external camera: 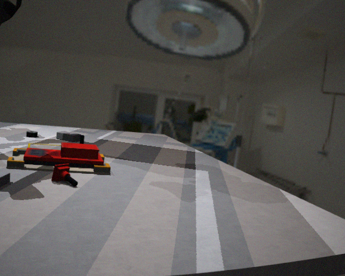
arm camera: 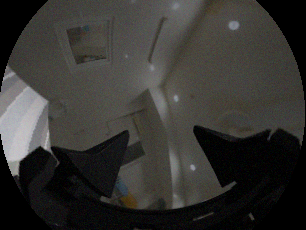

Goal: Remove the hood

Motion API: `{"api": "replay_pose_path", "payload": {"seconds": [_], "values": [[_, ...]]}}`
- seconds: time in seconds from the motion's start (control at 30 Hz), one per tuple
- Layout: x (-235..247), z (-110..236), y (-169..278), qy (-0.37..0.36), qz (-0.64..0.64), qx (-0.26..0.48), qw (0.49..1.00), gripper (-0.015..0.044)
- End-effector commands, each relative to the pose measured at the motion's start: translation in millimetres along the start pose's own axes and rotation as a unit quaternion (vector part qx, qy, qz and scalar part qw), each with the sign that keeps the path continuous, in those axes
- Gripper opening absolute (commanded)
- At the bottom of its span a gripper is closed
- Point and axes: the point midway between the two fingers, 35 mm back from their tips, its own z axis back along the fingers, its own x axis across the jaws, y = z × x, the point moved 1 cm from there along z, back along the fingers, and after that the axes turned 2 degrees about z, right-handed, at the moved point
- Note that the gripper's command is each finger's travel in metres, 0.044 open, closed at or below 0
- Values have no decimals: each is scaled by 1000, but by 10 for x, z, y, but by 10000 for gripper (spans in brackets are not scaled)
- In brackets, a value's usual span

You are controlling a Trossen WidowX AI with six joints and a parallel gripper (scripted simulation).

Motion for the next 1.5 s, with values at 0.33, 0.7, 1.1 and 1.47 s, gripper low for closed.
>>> {"api": "replay_pose_path", "payload": {"seconds": [0.33,0.7,1.1,1.47], "values": [[-3,317,-819,107,21,-127,986,440],[347,940,-1784,149,47,-330,931,440],[1194,1789,-2536,68,83,-547,830,440],[2229,2573,-2746,-113,129,-678,715,440]]}}
